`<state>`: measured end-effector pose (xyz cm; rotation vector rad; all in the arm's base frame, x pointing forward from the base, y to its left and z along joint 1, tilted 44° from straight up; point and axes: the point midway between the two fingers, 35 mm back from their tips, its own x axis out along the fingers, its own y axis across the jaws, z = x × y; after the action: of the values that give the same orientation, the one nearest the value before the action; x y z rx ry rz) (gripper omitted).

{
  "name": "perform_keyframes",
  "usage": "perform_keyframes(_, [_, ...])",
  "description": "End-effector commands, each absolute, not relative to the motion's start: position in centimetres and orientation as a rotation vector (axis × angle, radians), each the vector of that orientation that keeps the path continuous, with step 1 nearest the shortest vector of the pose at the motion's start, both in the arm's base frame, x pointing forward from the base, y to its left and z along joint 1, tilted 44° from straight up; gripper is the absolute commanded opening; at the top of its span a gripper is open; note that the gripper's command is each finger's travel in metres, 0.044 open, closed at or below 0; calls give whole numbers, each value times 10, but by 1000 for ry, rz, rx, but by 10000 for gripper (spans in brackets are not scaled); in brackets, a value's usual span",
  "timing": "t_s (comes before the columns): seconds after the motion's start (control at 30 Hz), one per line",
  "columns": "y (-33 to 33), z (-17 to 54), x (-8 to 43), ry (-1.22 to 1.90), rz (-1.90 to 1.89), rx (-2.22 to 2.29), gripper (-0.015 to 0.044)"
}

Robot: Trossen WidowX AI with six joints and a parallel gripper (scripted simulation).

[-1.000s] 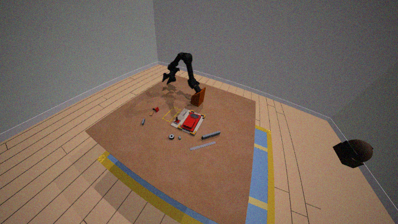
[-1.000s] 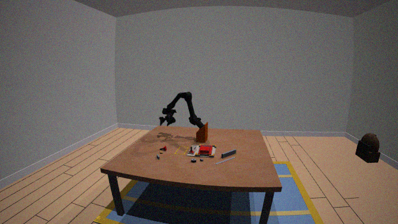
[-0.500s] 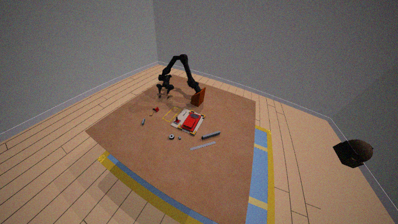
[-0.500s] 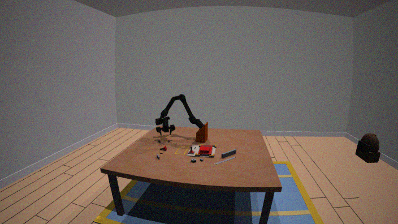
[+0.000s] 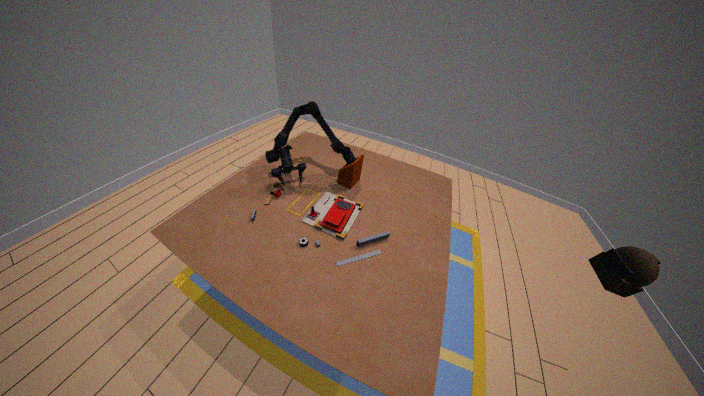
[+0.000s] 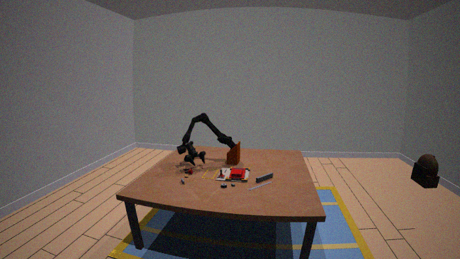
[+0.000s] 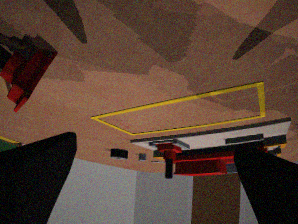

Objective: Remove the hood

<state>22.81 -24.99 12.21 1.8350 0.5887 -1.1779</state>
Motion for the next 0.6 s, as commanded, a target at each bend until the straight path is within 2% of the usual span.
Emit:
perform_keyframes(0.0, [-230,97,253,794,-1187,1646,440])
perform_keyframes(0.2, [-186,61,283,1092,-1140,1343,440])
perform_keyframes(0.57, [-114,8,322,1415,-1016,710,440])
